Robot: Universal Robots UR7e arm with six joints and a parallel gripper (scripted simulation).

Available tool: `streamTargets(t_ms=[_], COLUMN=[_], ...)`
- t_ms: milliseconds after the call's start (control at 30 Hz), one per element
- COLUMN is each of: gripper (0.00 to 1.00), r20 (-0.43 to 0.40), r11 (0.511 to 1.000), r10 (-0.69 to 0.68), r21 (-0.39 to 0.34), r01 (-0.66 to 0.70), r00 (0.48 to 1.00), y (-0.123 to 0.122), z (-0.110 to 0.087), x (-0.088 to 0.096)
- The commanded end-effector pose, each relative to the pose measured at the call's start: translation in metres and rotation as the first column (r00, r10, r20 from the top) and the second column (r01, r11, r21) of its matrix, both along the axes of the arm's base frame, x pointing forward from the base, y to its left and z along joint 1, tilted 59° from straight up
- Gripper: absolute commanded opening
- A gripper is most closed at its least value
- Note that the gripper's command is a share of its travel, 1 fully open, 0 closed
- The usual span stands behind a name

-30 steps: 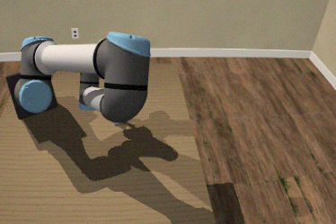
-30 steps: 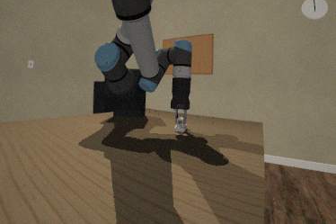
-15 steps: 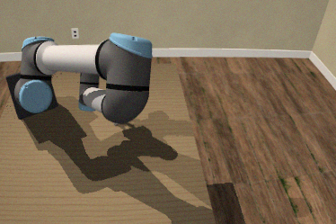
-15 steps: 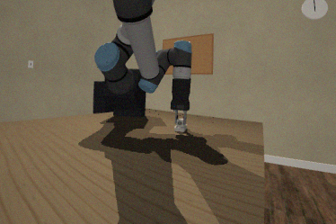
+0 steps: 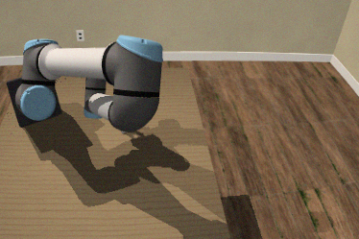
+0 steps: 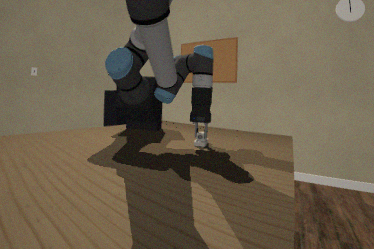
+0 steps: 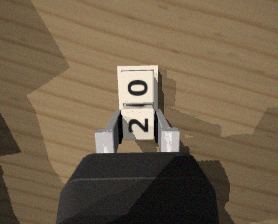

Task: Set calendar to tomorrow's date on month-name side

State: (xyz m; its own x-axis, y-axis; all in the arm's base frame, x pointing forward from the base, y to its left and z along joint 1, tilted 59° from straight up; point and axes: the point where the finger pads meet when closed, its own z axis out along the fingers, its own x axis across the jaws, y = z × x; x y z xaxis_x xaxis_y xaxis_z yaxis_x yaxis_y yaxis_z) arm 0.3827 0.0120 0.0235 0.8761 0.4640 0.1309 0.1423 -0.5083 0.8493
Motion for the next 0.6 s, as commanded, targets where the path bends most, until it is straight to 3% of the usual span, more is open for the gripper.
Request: streamTargets(t_ms=[0, 567], gripper=[0.57, 0.57], r20=[0.001, 0.001], r11=[1.000, 1.000], r10=[0.001, 0.001], r21=[0.000, 0.000], r01=[-0.001, -0.001], r00=[1.000, 1.000], y=[0.0003, -0.0026], z=[0.0002, -0.0018], x=[0.0000, 0.0019])
